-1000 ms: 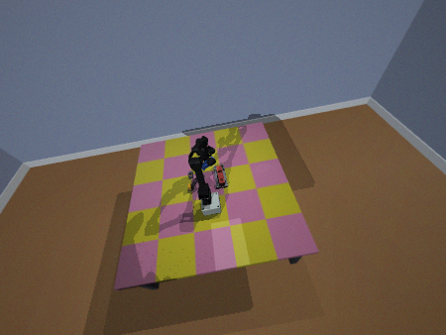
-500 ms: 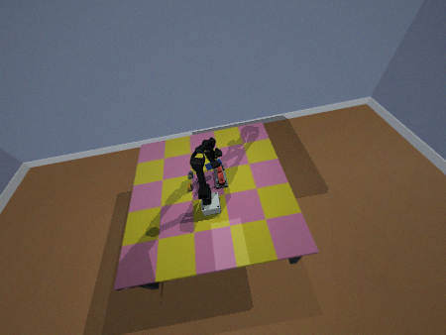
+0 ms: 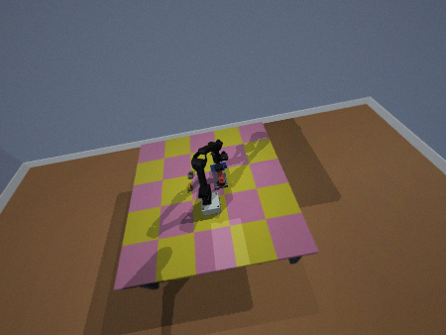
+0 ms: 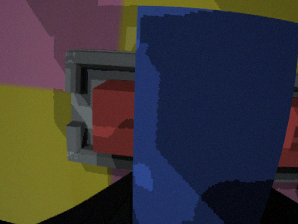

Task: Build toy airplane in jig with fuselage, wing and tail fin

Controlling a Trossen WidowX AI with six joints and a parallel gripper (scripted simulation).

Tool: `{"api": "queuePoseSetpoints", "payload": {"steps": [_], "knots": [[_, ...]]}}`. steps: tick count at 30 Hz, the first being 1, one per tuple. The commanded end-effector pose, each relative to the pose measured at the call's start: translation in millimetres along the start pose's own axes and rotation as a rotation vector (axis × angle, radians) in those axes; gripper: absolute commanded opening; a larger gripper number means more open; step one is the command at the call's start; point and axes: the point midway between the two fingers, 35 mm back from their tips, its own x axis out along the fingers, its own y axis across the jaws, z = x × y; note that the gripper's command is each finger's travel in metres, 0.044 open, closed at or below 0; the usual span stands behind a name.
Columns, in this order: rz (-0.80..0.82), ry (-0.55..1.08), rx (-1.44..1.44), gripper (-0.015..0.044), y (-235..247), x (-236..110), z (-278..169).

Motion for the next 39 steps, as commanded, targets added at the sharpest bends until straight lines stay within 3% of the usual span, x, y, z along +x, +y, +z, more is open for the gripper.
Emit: {"api": "queuePoseSetpoints", "payload": {"steps": [1, 7, 39], "knots": [[0.000, -0.004, 0.016, 0.0053, -1.7, 0.6, 1.6], [0.000, -0.004, 0.016, 0.0196, -1.7, 0.7, 1.6], [0.000, -0.004, 0.016, 0.0196, -1.7, 36.9, 2.5]]}}
